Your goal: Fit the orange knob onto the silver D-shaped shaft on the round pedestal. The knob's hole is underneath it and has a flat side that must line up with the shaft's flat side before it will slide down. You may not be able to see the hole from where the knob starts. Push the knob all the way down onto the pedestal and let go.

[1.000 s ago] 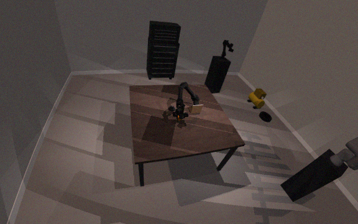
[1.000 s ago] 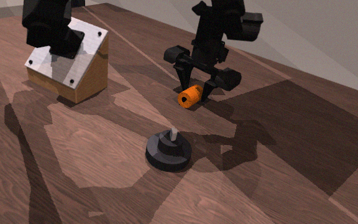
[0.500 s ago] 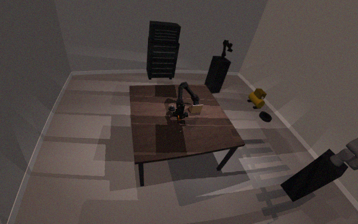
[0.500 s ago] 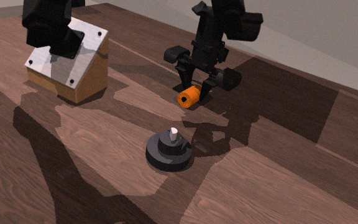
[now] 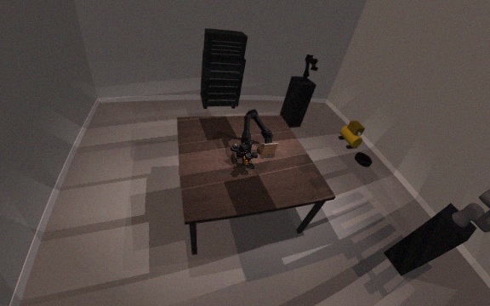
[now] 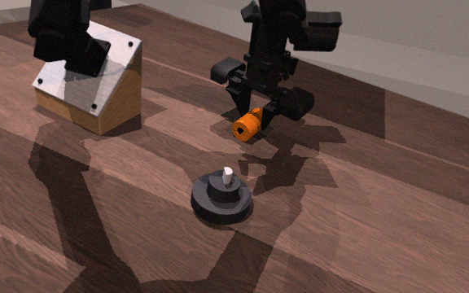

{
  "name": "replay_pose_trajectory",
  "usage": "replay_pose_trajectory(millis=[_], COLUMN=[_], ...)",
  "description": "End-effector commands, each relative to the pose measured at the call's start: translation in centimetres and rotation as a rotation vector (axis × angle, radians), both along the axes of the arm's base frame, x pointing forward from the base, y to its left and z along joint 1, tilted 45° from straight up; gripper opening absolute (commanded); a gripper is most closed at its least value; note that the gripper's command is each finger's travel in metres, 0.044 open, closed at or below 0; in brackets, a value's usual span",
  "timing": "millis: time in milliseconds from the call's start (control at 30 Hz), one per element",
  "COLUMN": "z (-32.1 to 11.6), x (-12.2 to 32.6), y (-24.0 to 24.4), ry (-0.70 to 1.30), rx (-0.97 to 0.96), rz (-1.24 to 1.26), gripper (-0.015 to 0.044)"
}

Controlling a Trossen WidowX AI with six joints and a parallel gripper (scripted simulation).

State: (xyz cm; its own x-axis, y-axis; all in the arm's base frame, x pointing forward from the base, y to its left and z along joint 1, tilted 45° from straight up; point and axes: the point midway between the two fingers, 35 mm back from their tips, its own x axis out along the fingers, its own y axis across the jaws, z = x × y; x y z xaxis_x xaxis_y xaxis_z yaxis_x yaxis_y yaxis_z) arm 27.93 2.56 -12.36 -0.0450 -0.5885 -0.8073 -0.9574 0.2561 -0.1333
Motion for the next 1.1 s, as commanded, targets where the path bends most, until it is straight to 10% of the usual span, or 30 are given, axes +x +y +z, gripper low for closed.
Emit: replay_pose_trajectory(millis=[0,1067], z=[0.5,3.2], x=[-0.1,-0.9], y=[-0.1,-1.5], ry=[-0.014,-0.133], rx=[0.073,0.536], rz=[0.010,0.073], gripper=[0.0179,0.0179])
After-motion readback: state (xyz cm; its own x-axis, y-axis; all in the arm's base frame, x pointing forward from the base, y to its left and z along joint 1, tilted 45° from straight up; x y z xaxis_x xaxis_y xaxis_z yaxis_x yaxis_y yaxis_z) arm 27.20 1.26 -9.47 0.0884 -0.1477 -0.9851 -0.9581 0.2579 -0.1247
